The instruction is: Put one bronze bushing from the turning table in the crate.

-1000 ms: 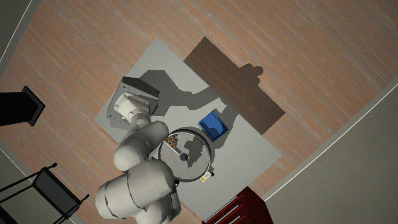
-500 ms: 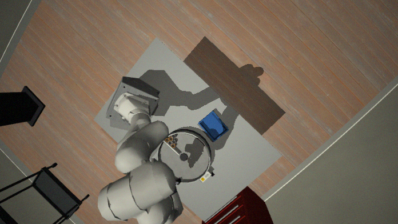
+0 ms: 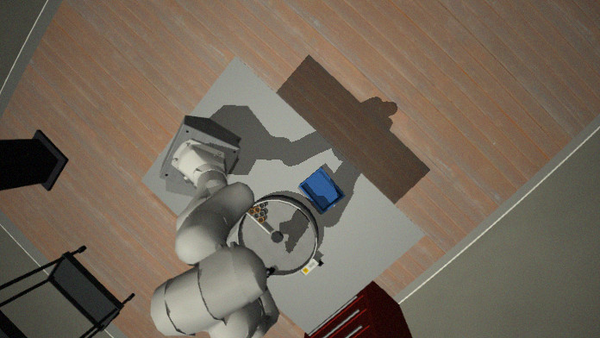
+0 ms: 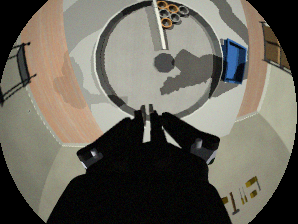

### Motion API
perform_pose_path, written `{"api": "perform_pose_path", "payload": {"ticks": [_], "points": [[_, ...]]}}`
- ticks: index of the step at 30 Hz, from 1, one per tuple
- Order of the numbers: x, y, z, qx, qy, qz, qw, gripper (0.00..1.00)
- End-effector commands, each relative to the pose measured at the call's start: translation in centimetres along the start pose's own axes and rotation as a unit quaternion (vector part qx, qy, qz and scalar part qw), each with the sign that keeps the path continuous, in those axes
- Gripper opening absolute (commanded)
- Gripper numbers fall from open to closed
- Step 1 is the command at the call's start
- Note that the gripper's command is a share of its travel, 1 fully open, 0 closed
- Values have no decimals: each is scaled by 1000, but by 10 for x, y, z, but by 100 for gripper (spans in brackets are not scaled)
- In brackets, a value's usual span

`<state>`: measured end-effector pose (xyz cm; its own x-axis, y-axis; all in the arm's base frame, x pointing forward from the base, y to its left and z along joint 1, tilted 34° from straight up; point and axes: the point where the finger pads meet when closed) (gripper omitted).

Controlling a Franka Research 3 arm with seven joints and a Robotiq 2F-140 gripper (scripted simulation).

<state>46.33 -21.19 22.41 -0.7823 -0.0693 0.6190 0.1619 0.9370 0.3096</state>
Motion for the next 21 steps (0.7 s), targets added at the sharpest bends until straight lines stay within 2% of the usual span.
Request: {"api": "perform_pose_path", "payload": {"ticks": [1, 9, 11, 21], "points": [[-4, 6, 2, 82, 8, -11, 996, 6], [-9, 13, 6, 162, 22, -27, 986, 6], [-9, 13, 6, 162, 22, -27, 986, 6], [-16, 23, 15, 276, 43, -55, 959, 6]]}}
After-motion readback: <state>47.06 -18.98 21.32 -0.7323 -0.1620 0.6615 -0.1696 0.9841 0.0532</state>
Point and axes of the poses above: the point where the finger pads meet when closed, its own x axis back along the fingers, its own y axis across the jaws, z = x × y, and after that the axes turned 13 degrees about -x, right-handed
